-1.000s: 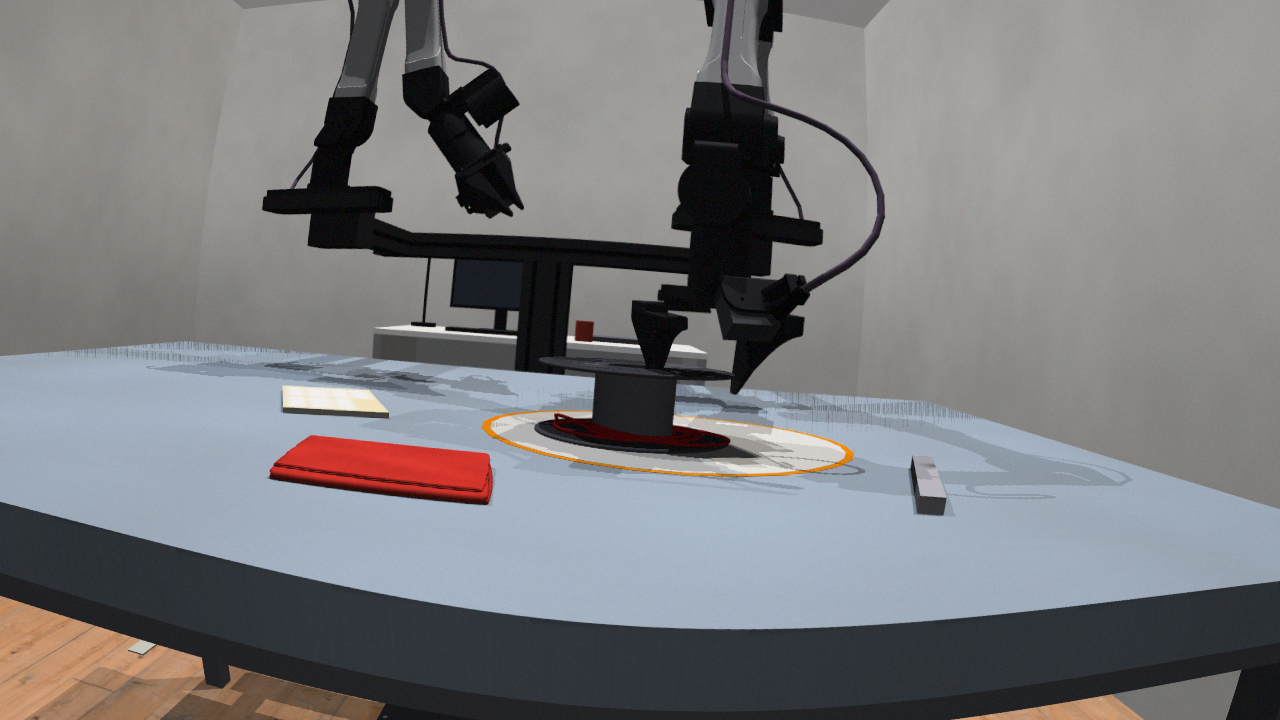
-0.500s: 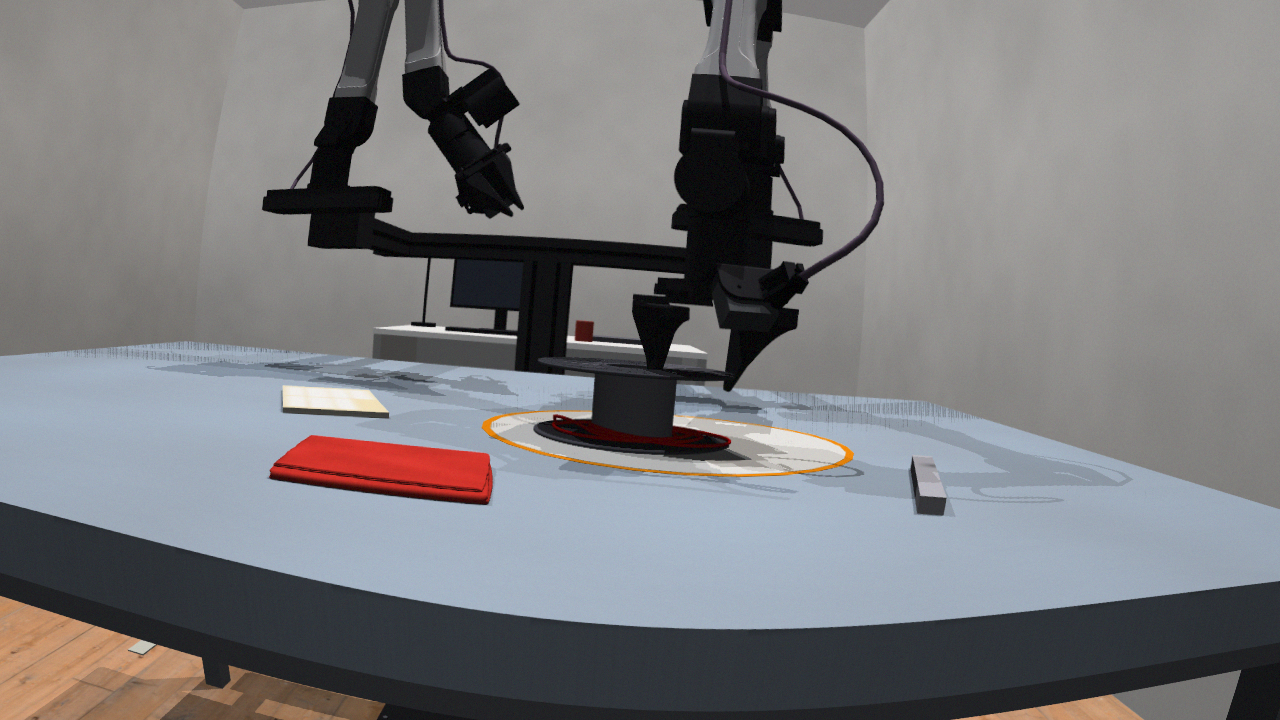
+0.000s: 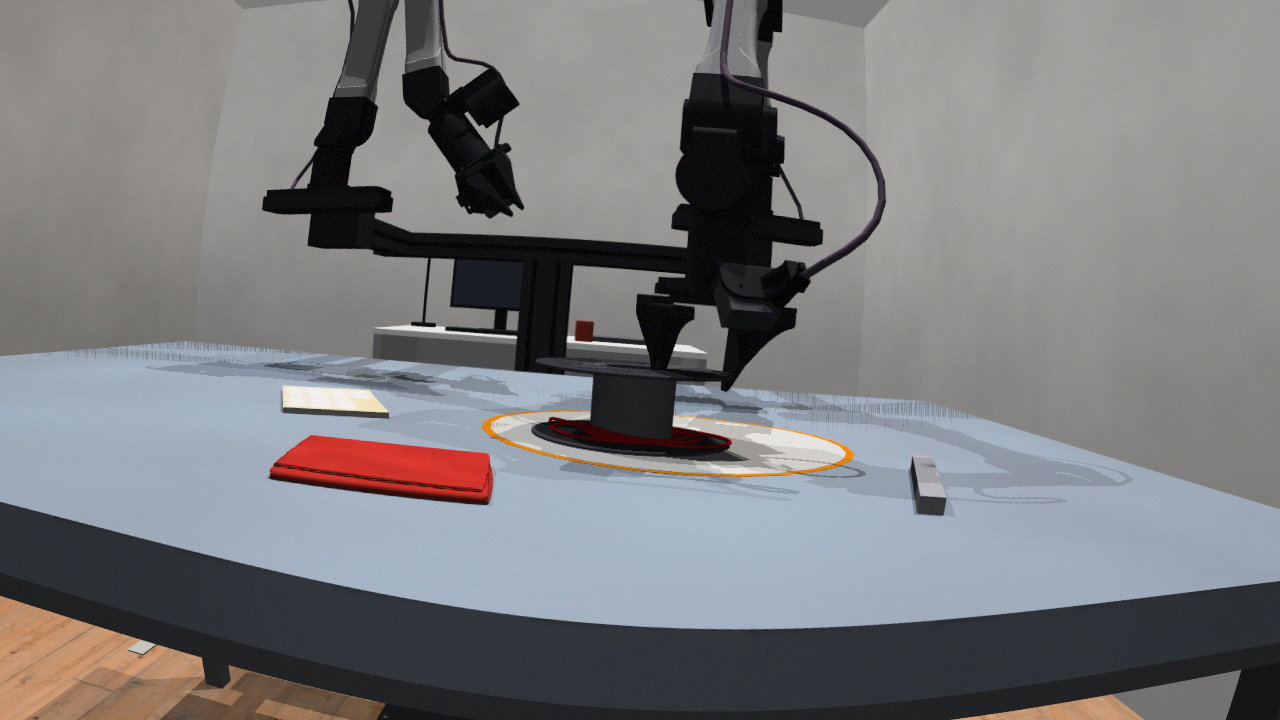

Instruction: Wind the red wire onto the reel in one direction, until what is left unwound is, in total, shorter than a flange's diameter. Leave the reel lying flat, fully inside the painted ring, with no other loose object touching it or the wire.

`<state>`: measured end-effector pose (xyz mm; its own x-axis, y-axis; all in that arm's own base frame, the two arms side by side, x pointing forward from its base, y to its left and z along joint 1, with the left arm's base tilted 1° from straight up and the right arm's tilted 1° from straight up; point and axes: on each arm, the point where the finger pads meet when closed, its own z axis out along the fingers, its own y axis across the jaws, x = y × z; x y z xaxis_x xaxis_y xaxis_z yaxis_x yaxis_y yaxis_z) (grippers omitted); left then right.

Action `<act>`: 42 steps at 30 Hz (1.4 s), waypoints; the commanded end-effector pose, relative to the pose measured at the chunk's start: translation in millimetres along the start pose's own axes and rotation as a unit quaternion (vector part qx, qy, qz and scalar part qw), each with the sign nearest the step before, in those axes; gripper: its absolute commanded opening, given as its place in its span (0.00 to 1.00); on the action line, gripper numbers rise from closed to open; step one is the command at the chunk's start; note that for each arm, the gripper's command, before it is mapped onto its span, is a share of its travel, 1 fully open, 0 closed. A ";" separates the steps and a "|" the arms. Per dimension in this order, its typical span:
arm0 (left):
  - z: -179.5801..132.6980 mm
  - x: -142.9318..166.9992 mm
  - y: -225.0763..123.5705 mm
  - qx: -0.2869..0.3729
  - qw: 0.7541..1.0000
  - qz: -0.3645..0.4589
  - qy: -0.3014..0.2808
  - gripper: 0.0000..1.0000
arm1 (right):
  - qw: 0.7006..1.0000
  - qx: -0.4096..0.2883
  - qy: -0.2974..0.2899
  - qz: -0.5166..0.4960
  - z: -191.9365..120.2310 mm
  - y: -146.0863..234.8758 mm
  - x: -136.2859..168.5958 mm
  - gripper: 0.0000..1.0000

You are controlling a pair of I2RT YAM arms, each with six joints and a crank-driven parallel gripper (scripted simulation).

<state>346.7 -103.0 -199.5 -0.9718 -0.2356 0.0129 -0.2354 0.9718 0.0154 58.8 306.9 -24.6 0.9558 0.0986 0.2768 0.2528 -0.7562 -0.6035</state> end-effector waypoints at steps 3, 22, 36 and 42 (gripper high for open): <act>-3.8 -7.4 -4.0 0.005 1.000 0.002 -0.012 0.66 | 1.000 0.028 0.002 0.004 -1.4 -20.7 4.7 0.15; -3.3 1.6 48.0 0.005 1.000 0.002 -0.012 0.66 | 1.000 0.028 0.002 0.004 -1.4 -20.7 4.7 0.15; -3.5 4.1 45.1 0.005 1.000 0.002 -0.012 0.69 | 1.000 0.028 0.002 0.004 -1.4 -20.7 4.7 0.15; -3.5 4.1 45.1 0.005 1.000 0.002 -0.012 0.87 | 1.000 0.028 0.002 0.004 -1.4 -20.7 4.7 0.15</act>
<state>323.5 -59.5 -200.6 -0.9703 -0.2407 0.0252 -0.2404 0.9706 0.0126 58.8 306.9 -24.6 0.9558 0.0986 0.2768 0.2528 -0.7562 -0.6035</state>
